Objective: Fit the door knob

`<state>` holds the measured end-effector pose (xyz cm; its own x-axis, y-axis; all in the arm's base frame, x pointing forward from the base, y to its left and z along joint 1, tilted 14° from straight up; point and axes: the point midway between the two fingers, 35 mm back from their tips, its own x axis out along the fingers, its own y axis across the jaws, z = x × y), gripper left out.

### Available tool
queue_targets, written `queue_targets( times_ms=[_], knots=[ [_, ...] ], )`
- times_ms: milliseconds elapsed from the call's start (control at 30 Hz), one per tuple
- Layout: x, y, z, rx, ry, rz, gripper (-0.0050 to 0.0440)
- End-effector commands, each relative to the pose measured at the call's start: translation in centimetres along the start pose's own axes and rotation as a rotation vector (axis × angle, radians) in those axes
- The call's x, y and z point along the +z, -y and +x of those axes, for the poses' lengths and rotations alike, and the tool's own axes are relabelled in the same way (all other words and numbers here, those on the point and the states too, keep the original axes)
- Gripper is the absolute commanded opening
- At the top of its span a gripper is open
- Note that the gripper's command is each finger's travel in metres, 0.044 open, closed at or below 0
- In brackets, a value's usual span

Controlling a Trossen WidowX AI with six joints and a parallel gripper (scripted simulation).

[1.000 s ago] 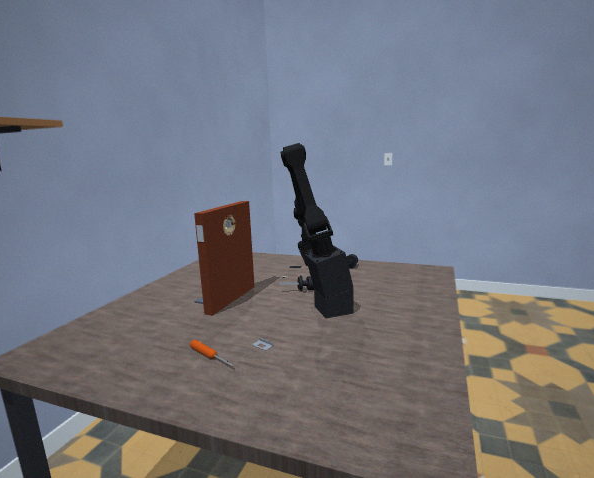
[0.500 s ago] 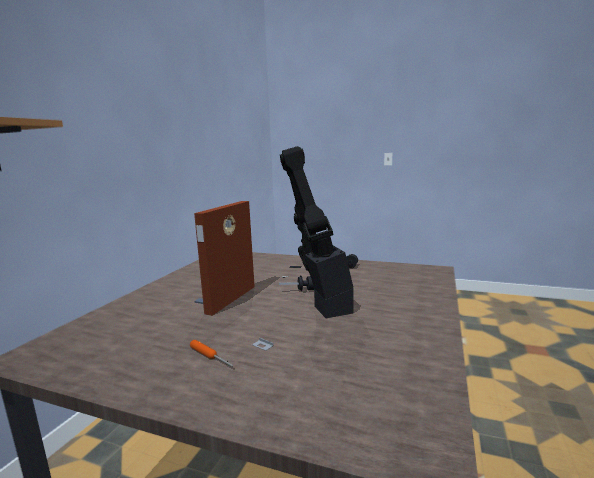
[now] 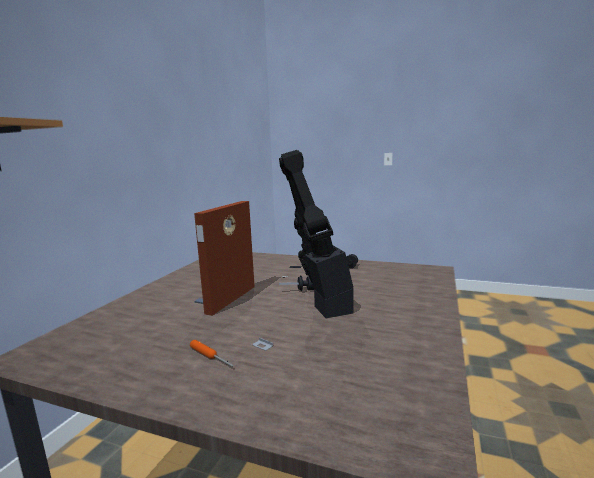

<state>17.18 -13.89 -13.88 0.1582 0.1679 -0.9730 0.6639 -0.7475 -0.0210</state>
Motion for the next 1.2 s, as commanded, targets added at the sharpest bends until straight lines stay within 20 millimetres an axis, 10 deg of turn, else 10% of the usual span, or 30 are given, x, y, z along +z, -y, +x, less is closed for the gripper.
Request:
queue_targets(
  times_ms=[0, 600, 733, 1167],
  knots=[
    [-0.1, 0.3, 0.8, -0.009, -0.002, 0.004, 0.044],
    [-0.1, 0.4, 2.3, -0.009, -0.002, 0.004, 0.044],
    [-0.1, 0.4, 2.4, -0.009, -0.002, 0.004, 0.0344],
    [-0.1, 0.4, 2.4, -0.009, -0.002, 0.004, 0.0277]
  ],
)
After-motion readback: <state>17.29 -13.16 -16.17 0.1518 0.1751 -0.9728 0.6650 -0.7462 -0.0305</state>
